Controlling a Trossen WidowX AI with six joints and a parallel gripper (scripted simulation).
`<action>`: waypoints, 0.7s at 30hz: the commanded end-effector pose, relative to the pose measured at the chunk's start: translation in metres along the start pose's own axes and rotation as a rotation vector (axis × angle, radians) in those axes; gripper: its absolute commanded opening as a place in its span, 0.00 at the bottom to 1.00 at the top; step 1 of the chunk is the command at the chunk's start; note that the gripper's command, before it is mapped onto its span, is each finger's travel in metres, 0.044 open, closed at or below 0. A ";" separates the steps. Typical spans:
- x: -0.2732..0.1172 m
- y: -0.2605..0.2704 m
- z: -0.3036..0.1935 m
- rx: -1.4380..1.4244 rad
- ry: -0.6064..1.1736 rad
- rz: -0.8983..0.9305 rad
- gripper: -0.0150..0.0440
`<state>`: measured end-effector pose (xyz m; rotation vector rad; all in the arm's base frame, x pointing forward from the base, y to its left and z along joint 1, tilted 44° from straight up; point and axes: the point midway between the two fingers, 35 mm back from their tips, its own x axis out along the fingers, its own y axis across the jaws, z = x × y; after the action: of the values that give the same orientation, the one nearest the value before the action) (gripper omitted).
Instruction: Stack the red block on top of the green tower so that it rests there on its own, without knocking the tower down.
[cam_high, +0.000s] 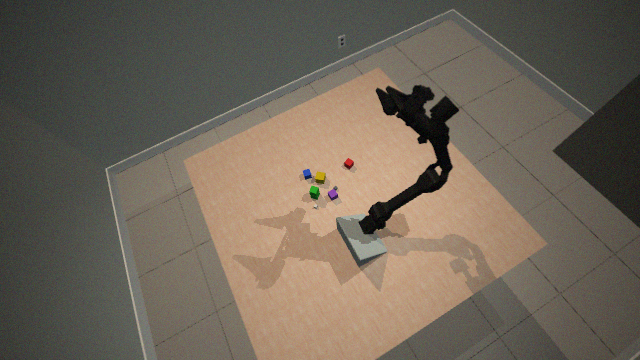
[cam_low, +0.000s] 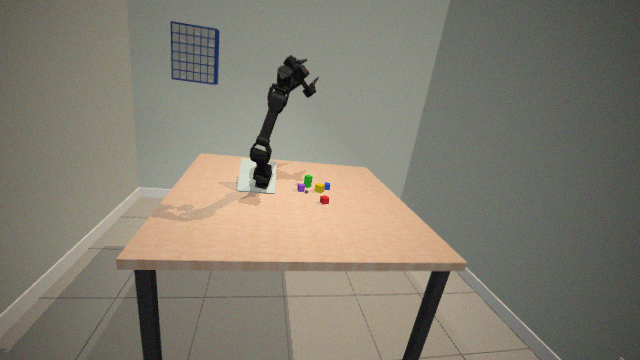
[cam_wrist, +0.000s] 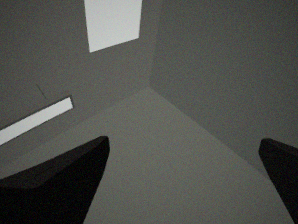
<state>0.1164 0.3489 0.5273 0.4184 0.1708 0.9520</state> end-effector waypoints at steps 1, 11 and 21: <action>0.024 -0.039 -0.027 -0.109 0.077 -0.144 1.00; 0.058 -0.174 -0.086 -0.372 0.348 -0.545 1.00; 0.030 -0.316 -0.135 -0.537 0.745 -0.908 1.00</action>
<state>0.3150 0.2734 0.2982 -0.4244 0.6130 0.2504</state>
